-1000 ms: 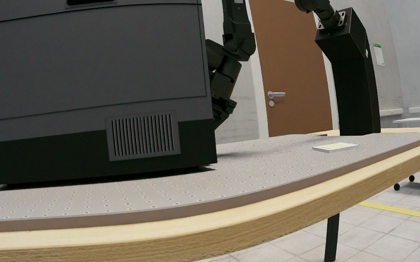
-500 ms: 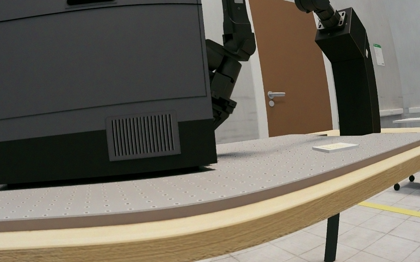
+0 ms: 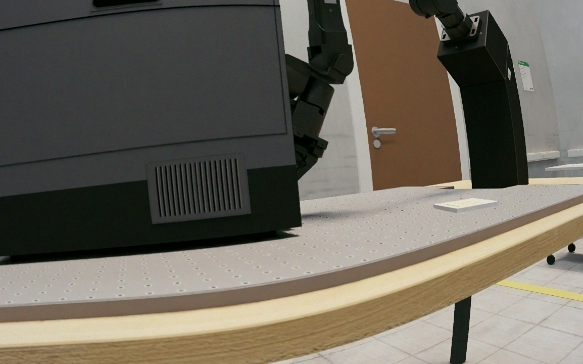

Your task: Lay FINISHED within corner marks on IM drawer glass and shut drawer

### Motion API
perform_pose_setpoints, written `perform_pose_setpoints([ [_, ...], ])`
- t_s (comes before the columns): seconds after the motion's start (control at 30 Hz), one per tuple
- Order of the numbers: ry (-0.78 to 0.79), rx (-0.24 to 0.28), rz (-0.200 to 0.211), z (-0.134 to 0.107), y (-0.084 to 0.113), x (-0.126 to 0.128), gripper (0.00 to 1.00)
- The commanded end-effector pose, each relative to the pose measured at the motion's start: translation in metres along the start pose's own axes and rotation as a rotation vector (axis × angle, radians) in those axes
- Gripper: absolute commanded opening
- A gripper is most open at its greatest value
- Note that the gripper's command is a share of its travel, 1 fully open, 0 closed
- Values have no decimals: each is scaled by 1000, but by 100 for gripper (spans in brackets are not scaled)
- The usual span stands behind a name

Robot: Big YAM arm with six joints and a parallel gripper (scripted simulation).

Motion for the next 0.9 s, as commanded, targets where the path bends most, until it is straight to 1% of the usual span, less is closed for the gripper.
perform_pose_setpoints([
  [0.0,-19,161,1,-66,6,2,8],
  [0.87,-21,162,1,-74,8,1,8],
])
Point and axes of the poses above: the point where the finger pads meet when closed, its own y axis back along the fingers, its own x axis across the jaws, z = x × y, the point moved 1 cm from there along y, back along the fingers, and after that the axes turned 1 degree about y, right-handed, at the moved point
